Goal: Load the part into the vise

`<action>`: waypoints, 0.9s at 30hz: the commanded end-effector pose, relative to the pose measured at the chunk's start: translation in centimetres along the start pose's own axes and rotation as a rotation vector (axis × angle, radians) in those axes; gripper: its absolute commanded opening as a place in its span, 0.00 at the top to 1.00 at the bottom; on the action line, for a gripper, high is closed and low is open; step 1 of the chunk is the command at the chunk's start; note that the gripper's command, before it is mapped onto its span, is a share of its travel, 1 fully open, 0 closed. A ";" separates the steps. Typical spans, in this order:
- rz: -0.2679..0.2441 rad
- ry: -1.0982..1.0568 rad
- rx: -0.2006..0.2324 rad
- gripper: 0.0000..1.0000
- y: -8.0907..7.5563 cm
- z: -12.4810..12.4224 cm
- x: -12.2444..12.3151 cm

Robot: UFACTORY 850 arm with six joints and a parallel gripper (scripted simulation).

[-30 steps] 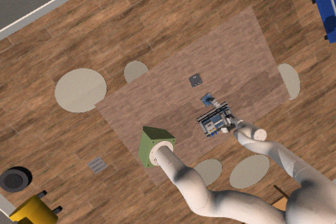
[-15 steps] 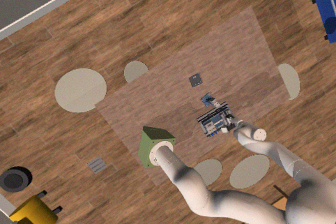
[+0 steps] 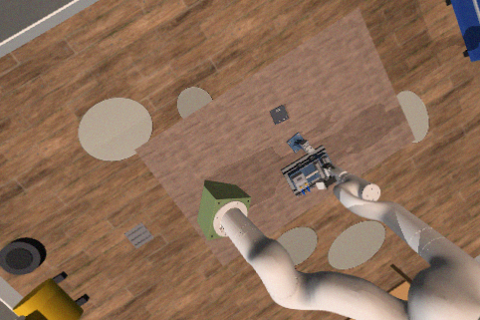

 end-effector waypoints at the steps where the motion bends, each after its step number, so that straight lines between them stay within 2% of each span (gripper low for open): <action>1: -0.001 0.000 0.000 1.00 0.0 0.0 0.1; 3: -0.001 0.000 0.000 1.00 0.0 0.0 0.1; 4: -0.001 0.000 0.000 0.19 0.0 0.0 0.1; 27: -0.001 0.000 0.000 0.19 0.0 0.0 0.1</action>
Point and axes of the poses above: the point where the finger pads meet when closed, its own y axis out along the fingers, its own z axis across the jaws, x = y × z, the point moved 2 cm from there along -y, back along the fingers, and after that the axes turned 13 degrees about y, right-handed, at the moved point
